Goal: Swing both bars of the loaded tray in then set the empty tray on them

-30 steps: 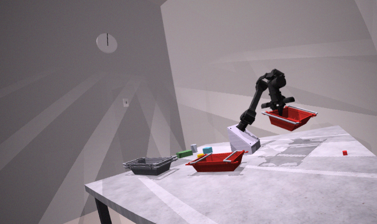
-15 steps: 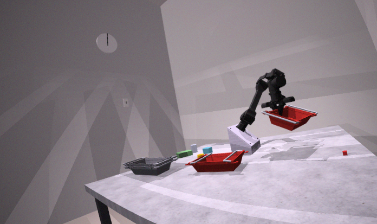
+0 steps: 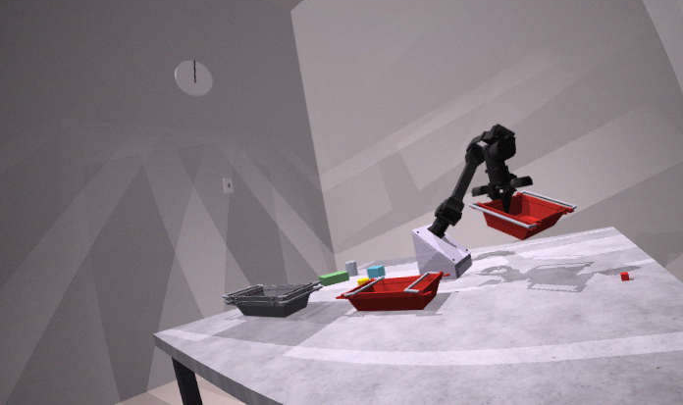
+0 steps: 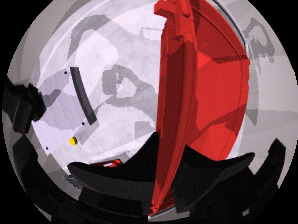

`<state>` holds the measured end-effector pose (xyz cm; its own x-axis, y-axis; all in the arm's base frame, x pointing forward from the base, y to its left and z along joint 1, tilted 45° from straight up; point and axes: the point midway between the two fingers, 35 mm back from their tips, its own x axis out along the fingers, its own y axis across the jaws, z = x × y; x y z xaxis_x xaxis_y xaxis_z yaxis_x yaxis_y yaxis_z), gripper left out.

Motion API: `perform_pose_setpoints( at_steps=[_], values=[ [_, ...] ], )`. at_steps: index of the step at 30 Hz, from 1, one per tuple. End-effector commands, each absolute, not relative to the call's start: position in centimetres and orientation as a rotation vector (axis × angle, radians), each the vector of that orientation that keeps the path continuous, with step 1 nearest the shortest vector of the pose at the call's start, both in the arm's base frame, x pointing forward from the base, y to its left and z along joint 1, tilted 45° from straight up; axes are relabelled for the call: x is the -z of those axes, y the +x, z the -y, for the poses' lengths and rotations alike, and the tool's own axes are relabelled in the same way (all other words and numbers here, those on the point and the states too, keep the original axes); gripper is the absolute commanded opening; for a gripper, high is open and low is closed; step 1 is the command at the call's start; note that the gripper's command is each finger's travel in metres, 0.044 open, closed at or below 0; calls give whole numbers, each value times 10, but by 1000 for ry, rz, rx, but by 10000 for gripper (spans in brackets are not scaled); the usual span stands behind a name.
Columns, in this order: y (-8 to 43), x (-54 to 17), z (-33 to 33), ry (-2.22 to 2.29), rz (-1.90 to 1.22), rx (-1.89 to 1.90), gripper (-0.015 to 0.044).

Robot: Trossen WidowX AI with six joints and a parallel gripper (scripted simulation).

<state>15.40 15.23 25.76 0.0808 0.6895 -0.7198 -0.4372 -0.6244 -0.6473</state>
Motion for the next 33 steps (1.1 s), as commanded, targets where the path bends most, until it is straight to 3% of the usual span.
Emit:
perform_pose_setpoints(
  at_steps=[1,33],
  values=[
    [167,-258,-149,-1498,234,-1661,0],
    [266,-202,-92,-1255,-150,-1611,0]
  ],
)
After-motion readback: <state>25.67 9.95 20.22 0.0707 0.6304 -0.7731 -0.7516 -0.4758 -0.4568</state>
